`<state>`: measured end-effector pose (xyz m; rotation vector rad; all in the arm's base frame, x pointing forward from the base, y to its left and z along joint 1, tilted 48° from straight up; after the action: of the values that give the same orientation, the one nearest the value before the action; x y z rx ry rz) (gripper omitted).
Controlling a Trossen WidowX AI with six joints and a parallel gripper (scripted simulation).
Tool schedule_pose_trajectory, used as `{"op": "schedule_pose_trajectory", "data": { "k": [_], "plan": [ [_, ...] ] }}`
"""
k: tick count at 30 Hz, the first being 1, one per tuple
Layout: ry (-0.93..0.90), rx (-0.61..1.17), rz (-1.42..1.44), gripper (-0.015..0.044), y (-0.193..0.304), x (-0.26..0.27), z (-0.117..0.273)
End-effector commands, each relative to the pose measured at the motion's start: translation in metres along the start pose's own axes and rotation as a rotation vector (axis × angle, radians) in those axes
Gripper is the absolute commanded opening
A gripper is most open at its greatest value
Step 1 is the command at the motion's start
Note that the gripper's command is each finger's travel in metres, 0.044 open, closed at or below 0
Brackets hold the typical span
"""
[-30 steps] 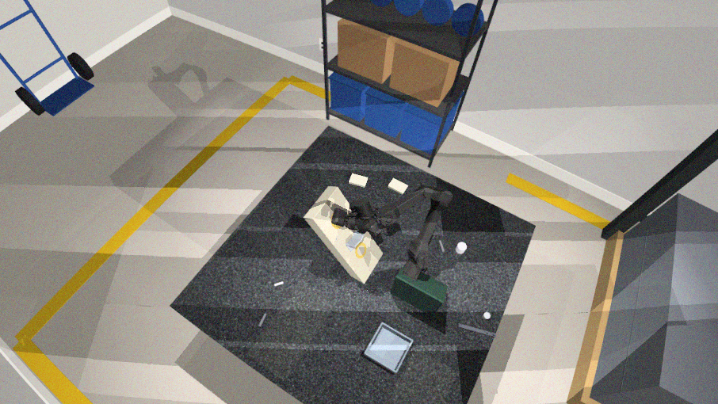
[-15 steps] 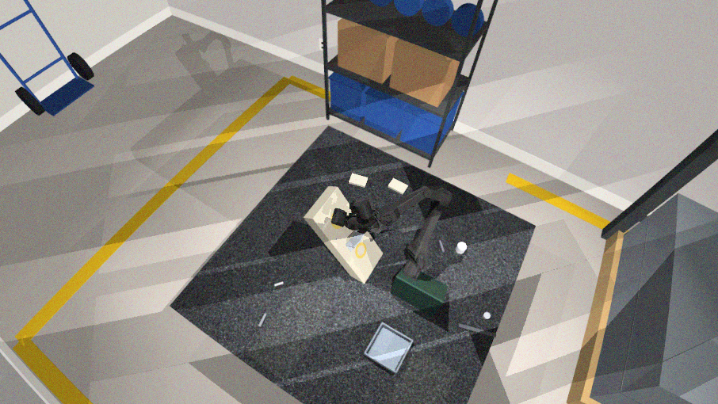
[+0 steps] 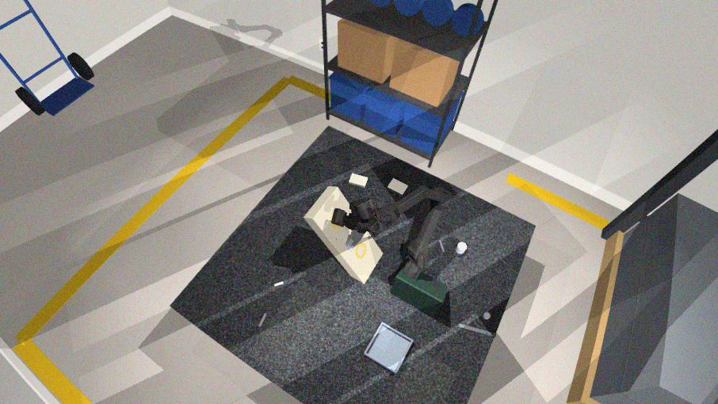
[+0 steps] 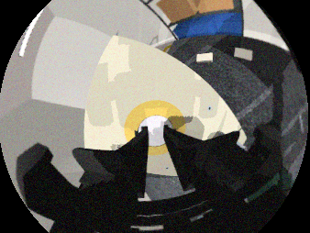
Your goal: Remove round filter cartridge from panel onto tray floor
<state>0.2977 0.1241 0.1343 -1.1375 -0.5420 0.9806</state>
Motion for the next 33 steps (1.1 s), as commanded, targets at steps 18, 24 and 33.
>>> {"op": "schedule_pose_trajectory", "data": {
  "k": [18, 24, 33],
  "plan": [
    [0.001, 0.024, -0.012, 0.0, 0.001, 0.004, 0.033],
    [0.002, 0.024, -0.017, 0.0, 0.0, 0.002, 0.058],
    [0.0, 0.018, -0.018, 0.0, -0.002, 0.0, 0.072]
  ]
}}
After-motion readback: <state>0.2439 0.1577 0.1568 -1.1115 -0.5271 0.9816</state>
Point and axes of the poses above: the point midway between the two fingers, 35 mm back from their tips, its own z axis back along the fingers, its own x axis across the jaws, y = z × x, the point moved 7 cm from there along z, back along the fingers, and after that the axes turned 15 degrees about z, right-handed, at the moved point
